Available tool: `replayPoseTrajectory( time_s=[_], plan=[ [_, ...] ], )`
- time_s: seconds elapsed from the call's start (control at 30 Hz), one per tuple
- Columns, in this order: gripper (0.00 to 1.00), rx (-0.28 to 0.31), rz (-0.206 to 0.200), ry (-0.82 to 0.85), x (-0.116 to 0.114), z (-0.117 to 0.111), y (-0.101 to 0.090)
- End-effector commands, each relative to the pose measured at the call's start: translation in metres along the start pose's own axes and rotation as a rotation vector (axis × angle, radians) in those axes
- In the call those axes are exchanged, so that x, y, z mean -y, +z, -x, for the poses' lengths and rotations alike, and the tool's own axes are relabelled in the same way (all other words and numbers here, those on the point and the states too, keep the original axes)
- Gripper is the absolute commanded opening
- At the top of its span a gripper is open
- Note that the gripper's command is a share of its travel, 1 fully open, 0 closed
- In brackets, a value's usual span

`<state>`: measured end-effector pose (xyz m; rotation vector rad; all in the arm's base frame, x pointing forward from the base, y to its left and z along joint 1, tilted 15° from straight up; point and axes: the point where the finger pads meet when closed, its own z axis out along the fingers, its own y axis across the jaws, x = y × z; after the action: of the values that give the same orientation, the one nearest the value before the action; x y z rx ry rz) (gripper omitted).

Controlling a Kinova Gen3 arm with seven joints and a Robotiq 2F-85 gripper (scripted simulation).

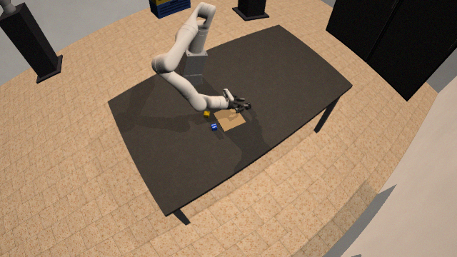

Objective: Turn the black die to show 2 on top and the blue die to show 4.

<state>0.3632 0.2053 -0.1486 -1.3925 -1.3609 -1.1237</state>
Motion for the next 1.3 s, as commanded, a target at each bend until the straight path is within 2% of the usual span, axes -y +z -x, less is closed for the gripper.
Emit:
replayPoseTrajectory(
  time_s=[0.0,0.37,0.8,0.97,1.1,1.17,1.27],
  plan=[
    [0.46,0.003,0.003,-0.007,-0.003,-0.007,-0.006],
    [0.46,0.003,0.003,-0.007,-0.002,-0.041,-0.024],
    [0.46,0.012,0.002,-0.007,-0.002,-0.043,-0.025],
    [0.46,0.044,0.002,-0.006,-0.003,-0.045,-0.024],
    [0.46,0.091,0.002,-0.006,-0.003,-0.047,-0.022],
    [0.46,0.091,0.002,-0.006,-0.003,-0.047,-0.022],
    [0.46,0.139,0.003,-0.007,-0.002,-0.049,-0.021]
  ],
)
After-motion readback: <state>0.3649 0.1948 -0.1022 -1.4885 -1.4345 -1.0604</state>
